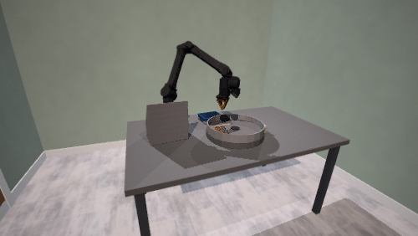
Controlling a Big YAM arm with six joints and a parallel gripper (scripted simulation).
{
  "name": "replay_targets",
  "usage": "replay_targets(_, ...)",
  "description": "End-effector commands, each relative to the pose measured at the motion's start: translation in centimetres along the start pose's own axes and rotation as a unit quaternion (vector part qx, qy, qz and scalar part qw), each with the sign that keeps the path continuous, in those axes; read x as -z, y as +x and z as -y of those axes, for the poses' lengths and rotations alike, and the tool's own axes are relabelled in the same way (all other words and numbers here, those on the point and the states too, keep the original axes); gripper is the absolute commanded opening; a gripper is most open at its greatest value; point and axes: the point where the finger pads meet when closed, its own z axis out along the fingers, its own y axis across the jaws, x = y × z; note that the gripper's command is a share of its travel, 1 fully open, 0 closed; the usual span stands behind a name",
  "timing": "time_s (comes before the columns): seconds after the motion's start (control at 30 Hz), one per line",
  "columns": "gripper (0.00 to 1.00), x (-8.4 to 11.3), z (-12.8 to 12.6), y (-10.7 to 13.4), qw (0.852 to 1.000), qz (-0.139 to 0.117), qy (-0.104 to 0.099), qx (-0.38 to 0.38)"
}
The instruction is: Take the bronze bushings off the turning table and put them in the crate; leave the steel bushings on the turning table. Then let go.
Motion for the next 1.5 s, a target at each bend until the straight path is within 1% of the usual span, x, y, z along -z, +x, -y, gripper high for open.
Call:
replay_targets(0.0, 0.19, 1.9, -0.7, -1.5, 1.0, 0.025, -0.003, 0.014)
replay_targets(0.17, 0.19, 1.7, -0.7, -1.5, 1.0, 0.024, -0.002, 0.02)
replay_targets(0.27, 0.19, 0.8, -0.8, -1.3, 0.999, 0.019, 0.0, 0.032)
replay_targets(0.33, 0.19, -0.1, -0.6, -0.7, 0.999, 0.01, 0.001, 0.04)
replay_targets(0.4, 0.19, -0.1, -0.6, -0.7, 0.999, 0.01, 0.001, 0.04)
replay_targets(0.43, 0.19, 0.4, -0.2, -1.1, 0.999, 0.015, -0.003, 0.042)
replay_targets(0.53, 0.19, -0.9, -0.6, -0.5, 0.997, 0.005, 0.001, 0.075)
replay_targets(0.6, 0.19, -0.9, -0.9, -1.2, 0.994, 0.011, 0.002, 0.105)
replay_targets(0.63, 0.19, -1.1, -0.9, -1.1, 0.993, 0.01, 0.002, 0.121)
replay_targets(0.67, 0.19, -1.5, -0.9, -0.6, 0.991, 0.007, 0.001, 0.135)
replay_targets(0.73, 0.19, -2.1, -0.8, -0.6, 0.986, 0.005, 0.001, 0.17)
replay_targets(0.77, 0.19, -1.5, -1.4, -1.6, 0.983, 0.016, 0.003, 0.183)
replay_targets(0.87, 0.19, -2.8, -0.9, -0.7, 0.974, 0.007, 0.0, 0.225)
replay_targets(0.9, 0.19, -2.8, -0.9, -0.8, 0.971, 0.009, -0.001, 0.239)
replay_targets(0.97, 0.19, -2.8, -0.9, -0.8, 0.971, 0.009, -0.001, 0.239)
replay_targets(1.0, 0.19, -1.2, -1.9, -2.7, 0.963, 0.033, 0.004, 0.268)
replay_targets(1.07, 0.19, -2.0, -2.2, -2.6, 0.957, 0.026, 0.007, 0.288)
replay_targets(1.1, 0.19, -3.6, -1.4, -1.2, 0.954, 0.008, 0.002, 0.299)
replay_targets(1.13, 0.19, -4.2, -1.2, -0.8, 0.949, 0.003, 0.001, 0.315)
replay_targets(1.23, 0.19, -4.7, -1.4, -1.0, 0.934, 0.004, 0.001, 0.357)
replay_targets(1.27, 0.19, -4.6, -1.6, -1.4, 0.929, 0.008, 0.003, 0.37)
replay_targets(1.3, 0.19, -3.9, -2.0, -1.7, 0.924, 0.017, 0.005, 0.381)
replay_targets(1.33, 0.19, -3.8, -2.0, -1.6, 0.92, 0.021, 0.005, 0.392)
replay_targets(1.37, 0.19, -4.1, -1.8, -1.3, 0.914, 0.019, 0.003, 0.405)
replay_targets(1.43, 0.19, -5.7, -1.5, -1.0, 0.902, 0.006, 0.001, 0.432)
replay_targets(1.47, 0.19, -6.0, -1.6, -1.0, 0.896, 0.004, 0.001, 0.445)
